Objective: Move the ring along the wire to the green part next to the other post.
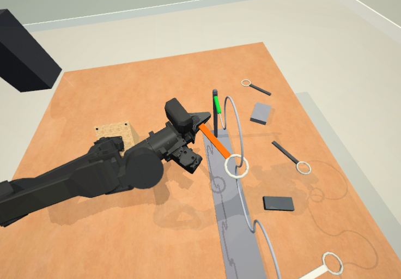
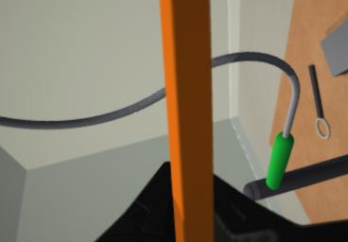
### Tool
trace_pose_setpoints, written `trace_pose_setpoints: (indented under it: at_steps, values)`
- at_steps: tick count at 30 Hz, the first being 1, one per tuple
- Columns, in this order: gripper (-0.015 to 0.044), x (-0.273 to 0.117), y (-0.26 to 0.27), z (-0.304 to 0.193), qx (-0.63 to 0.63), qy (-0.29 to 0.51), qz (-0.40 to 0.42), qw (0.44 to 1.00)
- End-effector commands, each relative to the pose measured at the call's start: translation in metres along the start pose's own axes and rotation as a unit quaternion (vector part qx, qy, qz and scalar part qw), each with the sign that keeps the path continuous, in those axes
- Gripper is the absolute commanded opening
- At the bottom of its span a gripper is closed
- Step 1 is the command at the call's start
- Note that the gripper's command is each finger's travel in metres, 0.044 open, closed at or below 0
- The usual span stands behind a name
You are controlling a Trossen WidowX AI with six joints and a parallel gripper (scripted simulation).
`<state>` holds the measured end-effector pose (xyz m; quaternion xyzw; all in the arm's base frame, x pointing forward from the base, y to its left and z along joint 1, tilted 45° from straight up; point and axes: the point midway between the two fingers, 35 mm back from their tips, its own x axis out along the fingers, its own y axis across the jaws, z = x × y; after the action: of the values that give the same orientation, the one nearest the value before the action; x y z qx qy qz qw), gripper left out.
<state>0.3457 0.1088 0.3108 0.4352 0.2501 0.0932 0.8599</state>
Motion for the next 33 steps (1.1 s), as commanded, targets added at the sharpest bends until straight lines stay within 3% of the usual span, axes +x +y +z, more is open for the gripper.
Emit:
trace_pose_setpoints:
  at_steps: [1, 14, 33]
  values:
    - [-0.015, -0.002, 0.014, 0.001, 0.029, 0.004, 0.019, 0.999]
    - [-0.015, -0.007, 0.038, 0.005, 0.073, 0.01, 0.043, 0.996]
    - [-0.015, -0.008, 0.038, 0.006, 0.002, 0.001, 0.005, 1.0]
